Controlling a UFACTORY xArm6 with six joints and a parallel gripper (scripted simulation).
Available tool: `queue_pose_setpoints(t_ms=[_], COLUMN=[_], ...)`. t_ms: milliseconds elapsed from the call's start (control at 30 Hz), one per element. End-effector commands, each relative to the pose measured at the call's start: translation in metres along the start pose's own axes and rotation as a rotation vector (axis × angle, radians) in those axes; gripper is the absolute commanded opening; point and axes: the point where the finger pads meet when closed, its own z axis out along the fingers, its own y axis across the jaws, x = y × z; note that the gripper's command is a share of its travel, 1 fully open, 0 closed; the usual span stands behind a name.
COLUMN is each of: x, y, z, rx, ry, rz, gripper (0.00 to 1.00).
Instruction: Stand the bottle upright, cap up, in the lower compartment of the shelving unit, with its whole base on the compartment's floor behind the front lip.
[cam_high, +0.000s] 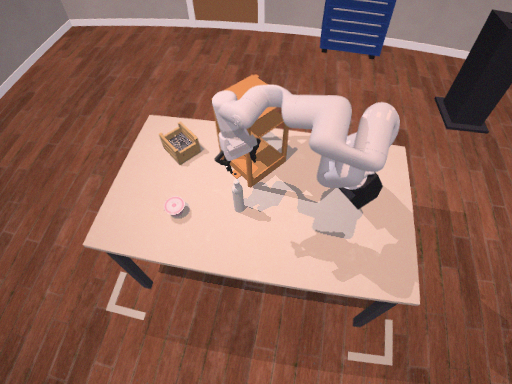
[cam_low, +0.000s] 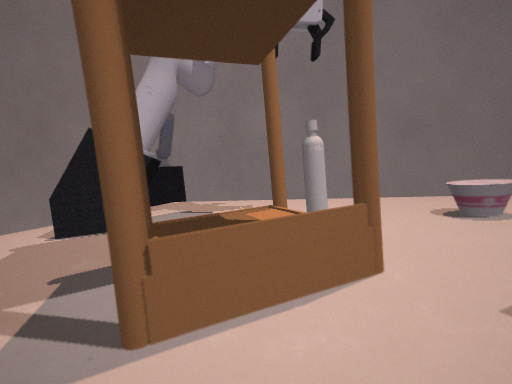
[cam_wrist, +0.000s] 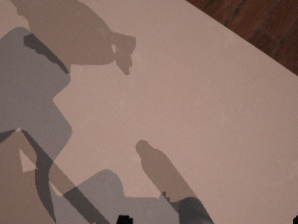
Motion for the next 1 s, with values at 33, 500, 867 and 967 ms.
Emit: queue_pose_setpoints(t_ms=[33,500,867,967], x=[-0.022,-0.046,-0.050,-0.050], y=[0.006,0.009,0.010,0.010], z=[0.004,0.007,0.007,0.007], rx=[-0.037,-0.051,-0.053,-0.053], ry=[-0.067,-0.152,-0.166,-0.166], rz=[-0.106,-0.230,-0.251,-0.251], gripper=[1.00,1.00,1.00,1.00])
